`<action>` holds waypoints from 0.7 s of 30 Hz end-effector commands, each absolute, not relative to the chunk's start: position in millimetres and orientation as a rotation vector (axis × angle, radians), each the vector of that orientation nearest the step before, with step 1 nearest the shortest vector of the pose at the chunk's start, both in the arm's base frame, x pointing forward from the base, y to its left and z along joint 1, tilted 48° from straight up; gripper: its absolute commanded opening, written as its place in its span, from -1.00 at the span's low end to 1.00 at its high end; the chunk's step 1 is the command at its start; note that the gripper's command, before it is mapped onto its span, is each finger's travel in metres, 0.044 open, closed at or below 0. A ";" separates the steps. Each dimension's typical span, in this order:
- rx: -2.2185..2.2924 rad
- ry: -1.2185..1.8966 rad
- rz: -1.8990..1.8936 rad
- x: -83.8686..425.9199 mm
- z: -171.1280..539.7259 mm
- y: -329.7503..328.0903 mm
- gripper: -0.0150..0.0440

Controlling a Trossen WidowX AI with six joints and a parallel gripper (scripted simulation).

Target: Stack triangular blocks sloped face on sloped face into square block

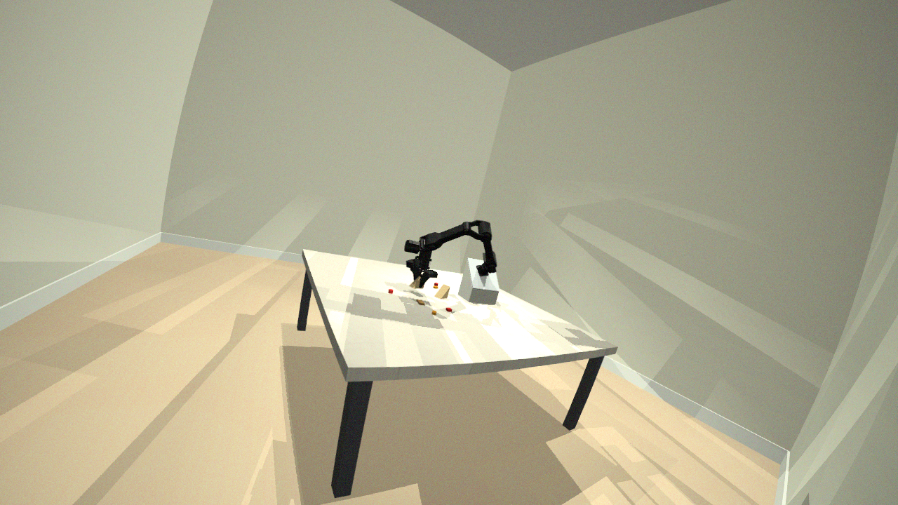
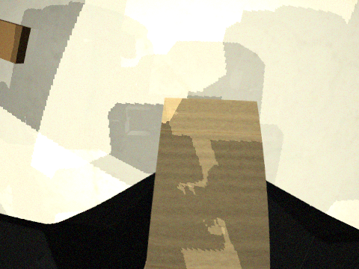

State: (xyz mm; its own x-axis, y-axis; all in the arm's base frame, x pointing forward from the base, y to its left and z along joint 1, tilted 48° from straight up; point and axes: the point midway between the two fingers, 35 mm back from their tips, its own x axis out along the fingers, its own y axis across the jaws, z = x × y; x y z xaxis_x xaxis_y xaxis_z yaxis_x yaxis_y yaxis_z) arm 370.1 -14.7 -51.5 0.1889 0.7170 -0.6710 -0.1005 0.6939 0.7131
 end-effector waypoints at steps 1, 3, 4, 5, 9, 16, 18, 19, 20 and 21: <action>0.588 1.255 0.622 371.5 -49.9 -17.1 -0.49; 0.588 1.255 0.622 371.5 -49.9 -17.1 -0.49; 0.588 1.255 0.622 371.5 -49.9 -17.1 -0.49; 0.588 1.255 0.622 371.5 -49.9 -17.1 -0.49; 0.625 1.273 0.604 370.0 -51.7 -14.7 -0.49; 0.755 1.329 0.507 370.0 -52.0 -14.9 -0.49; 0.801 1.347 0.473 370.0 -52.0 -15.0 -0.49; 0.823 1.355 0.456 370.0 -52.1 -15.1 -0.49; 0.845 1.364 0.438 370.0 -52.1 -15.1 -0.49; 0.866 1.372 0.422 370.0 -52.2 -15.1 -0.49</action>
